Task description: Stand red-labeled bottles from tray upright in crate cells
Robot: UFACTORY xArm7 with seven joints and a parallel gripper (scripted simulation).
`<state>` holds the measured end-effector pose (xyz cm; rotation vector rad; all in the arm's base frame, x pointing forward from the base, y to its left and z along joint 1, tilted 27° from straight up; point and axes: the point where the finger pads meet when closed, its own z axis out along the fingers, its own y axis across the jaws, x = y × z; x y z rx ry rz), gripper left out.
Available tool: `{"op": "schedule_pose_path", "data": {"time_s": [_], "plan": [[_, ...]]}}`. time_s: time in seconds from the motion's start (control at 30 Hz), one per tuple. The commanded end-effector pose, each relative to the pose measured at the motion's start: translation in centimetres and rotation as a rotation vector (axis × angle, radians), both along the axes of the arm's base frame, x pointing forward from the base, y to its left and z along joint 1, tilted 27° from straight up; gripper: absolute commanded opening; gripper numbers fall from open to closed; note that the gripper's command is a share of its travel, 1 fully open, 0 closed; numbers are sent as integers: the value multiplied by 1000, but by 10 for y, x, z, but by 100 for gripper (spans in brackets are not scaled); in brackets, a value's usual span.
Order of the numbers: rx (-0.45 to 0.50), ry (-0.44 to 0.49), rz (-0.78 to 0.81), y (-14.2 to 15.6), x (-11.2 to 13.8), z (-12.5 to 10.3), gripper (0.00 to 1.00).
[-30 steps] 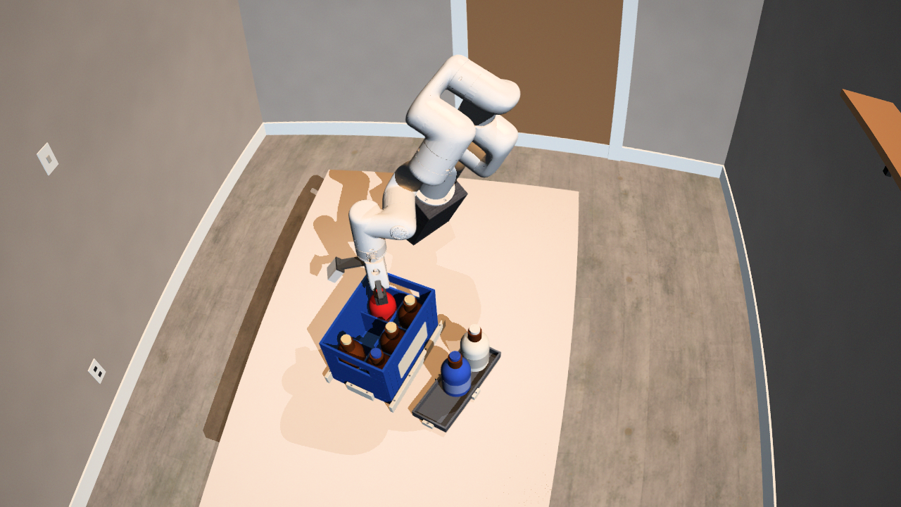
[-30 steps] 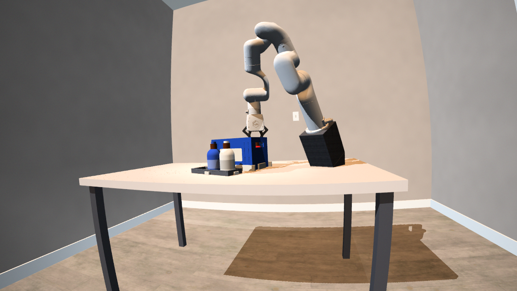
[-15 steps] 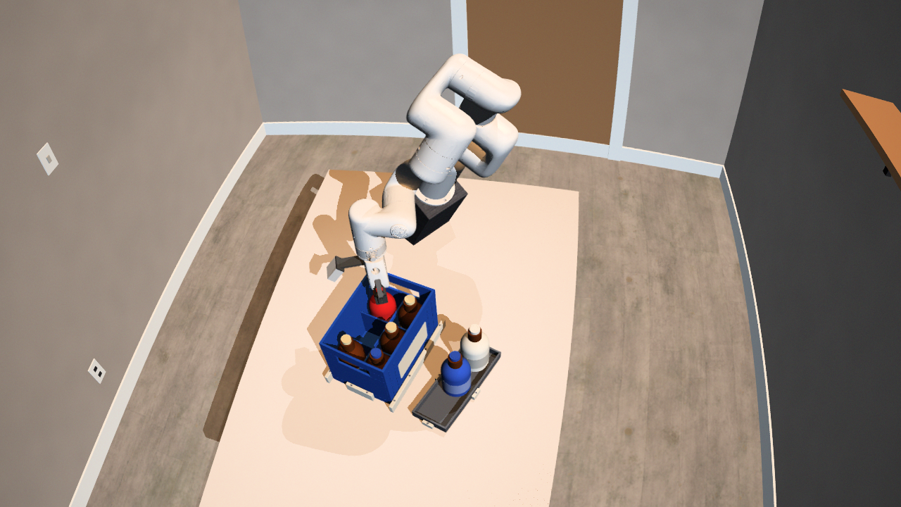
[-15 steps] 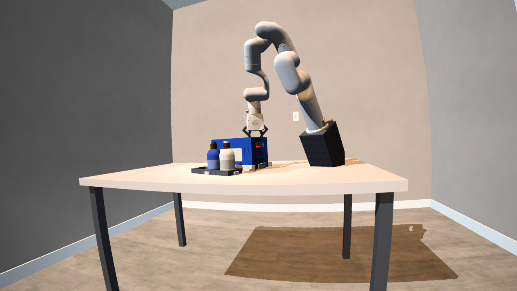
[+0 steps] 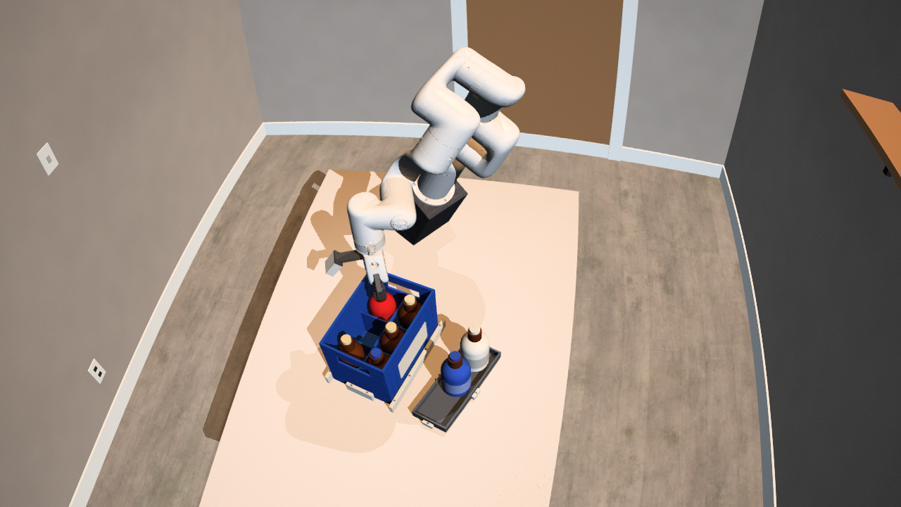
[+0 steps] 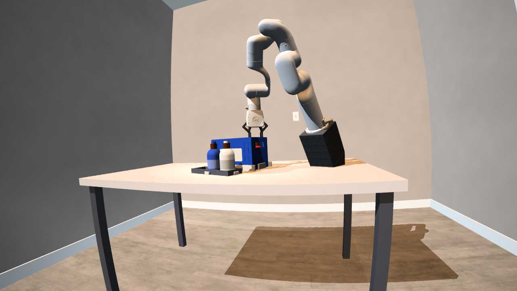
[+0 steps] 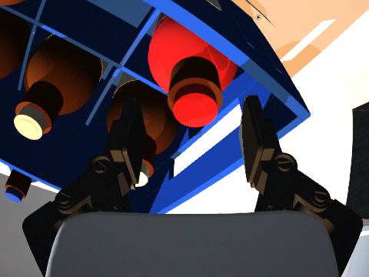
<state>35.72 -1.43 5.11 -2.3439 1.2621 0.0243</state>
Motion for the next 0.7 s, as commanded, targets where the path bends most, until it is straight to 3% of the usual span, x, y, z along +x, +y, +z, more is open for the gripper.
{"op": "schedule_pose_path", "data": {"time_s": [0.0, 0.67], "plan": [[-1, -2, -1, -6, -2, 12, 65], [-1, -2, -1, -22, -10, 48, 65]]}}
